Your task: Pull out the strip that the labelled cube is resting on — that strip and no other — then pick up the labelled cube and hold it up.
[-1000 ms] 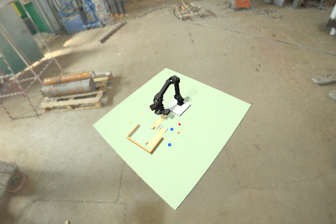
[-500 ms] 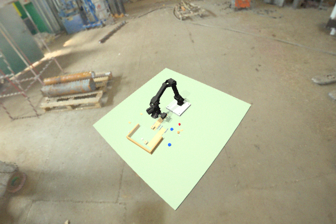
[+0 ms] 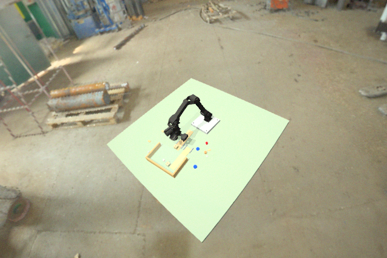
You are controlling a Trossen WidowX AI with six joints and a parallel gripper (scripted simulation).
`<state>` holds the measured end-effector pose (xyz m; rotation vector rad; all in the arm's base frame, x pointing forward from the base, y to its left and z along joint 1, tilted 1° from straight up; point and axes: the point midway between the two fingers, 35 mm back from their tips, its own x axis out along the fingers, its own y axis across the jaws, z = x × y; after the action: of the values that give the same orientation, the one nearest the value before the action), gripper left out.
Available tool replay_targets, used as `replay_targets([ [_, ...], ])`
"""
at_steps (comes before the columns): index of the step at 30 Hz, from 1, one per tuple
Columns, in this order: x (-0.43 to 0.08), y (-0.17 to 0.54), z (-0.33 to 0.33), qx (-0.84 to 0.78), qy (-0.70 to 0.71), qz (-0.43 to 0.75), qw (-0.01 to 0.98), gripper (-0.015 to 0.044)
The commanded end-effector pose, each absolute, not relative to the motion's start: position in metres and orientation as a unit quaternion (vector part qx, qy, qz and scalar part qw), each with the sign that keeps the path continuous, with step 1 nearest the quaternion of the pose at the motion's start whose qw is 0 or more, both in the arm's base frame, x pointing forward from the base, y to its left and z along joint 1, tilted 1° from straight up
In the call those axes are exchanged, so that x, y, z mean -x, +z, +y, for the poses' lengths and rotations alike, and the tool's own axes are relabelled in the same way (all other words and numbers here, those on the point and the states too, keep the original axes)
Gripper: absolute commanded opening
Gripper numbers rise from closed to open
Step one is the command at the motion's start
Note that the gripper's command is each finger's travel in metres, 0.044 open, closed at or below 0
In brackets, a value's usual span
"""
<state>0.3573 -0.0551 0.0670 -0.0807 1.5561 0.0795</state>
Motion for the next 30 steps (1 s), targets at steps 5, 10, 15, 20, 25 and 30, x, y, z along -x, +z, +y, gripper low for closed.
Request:
replay_targets([
  [5,-0.387,0.073,-0.055,0.036,0.035,0.699,0.713,0.0440],
  [10,-0.405,0.077,-0.054,0.036,0.035,0.699,0.714,0.0440],
  [15,-0.421,0.081,-0.053,0.036,0.035,0.698,0.714,0.0440],
  [20,-0.422,0.075,-0.053,0.036,0.035,0.698,0.714,0.0309],
  [25,-0.422,0.067,-0.053,0.036,0.035,0.698,0.714,0.0250],
  [30,-0.423,0.059,-0.053,0.036,0.035,0.698,0.714,0.0250],
])
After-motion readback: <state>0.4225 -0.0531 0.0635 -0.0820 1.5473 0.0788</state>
